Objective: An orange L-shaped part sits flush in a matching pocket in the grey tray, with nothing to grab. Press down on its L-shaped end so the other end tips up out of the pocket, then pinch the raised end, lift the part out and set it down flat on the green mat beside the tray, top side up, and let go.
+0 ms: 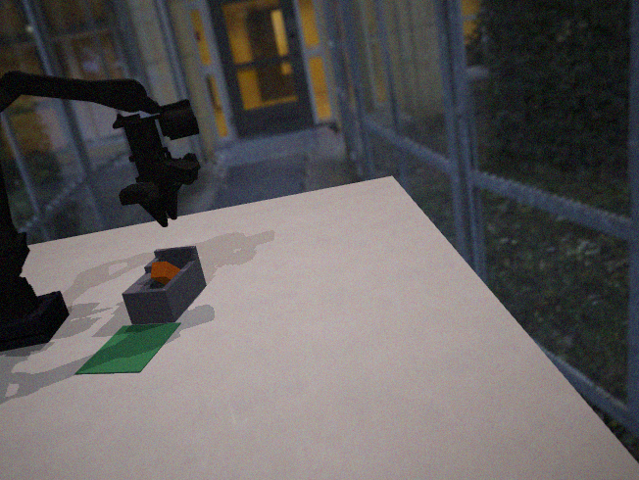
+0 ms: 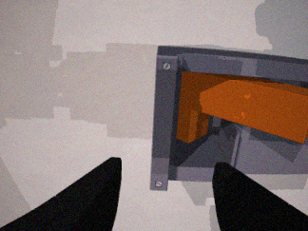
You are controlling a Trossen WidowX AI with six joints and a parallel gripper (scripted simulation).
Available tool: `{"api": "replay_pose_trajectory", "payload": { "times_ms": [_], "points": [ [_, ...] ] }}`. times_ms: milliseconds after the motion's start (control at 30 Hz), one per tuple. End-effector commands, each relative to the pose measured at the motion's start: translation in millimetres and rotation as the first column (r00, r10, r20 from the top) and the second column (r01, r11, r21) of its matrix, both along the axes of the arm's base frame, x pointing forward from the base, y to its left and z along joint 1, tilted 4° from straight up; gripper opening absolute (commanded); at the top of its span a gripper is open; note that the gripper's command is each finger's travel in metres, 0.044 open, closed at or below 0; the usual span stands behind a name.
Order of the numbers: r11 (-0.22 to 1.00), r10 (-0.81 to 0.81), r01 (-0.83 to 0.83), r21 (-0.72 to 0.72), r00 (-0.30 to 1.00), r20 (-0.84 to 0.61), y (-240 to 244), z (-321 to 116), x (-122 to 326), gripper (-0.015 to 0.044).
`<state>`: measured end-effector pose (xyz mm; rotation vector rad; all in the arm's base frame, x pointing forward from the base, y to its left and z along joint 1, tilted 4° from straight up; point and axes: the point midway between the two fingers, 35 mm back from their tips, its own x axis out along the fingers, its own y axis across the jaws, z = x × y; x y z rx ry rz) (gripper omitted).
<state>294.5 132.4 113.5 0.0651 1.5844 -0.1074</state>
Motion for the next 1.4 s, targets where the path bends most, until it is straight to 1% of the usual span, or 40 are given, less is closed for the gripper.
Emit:
{"api": "replay_pose_trajectory", "payload": {
  "times_ms": [0,200,267,333,400,467,567,700,800,867,900,933,1233,1367],
  "points": [
    [1.000,0.000,0.000,0.000,1.000,0.001,0,0,0,0.0180],
    [1.000,0.000,0.000,0.000,1.000,0.001,0,0,0,0.0180],
    [0.999,0.040,-0.040,0.000,0.999,0.000,-2,0,0,0.0233],
    [0.991,0.132,-0.132,0.001,0.991,-0.004,-7,0,1,0.0280],
    [0.964,0.267,-0.267,0.003,0.964,-0.009,-14,0,2,0.0280],
    [0.906,0.423,-0.423,0.006,0.906,-0.015,-22,1,2,0.0280],
    [0.772,0.636,-0.636,0.014,0.771,-0.023,-35,2,3,0.0280],
    [0.517,0.856,-0.855,0.030,0.517,-0.029,-52,2,3,0.0280],
    [0.286,0.958,-0.957,0.044,0.285,-0.030,-64,3,2,0.0280],
    [0.121,0.992,-0.991,0.054,0.120,-0.028,-72,3,1,0.0280],
    [0.053,0.998,-0.997,0.058,0.052,-0.027,-76,3,1,0.0280],
    [0.012,1.000,-0.998,0.060,0.010,-0.026,-78,3,1,0.0280],
    [-0.002,1.000,-0.998,0.061,-0.003,-0.026,-78,2,1,0.0280],
    [-0.002,1.000,-0.998,0.061,-0.003,-0.026,-79,-10,1,0.0280]
  ]
}}
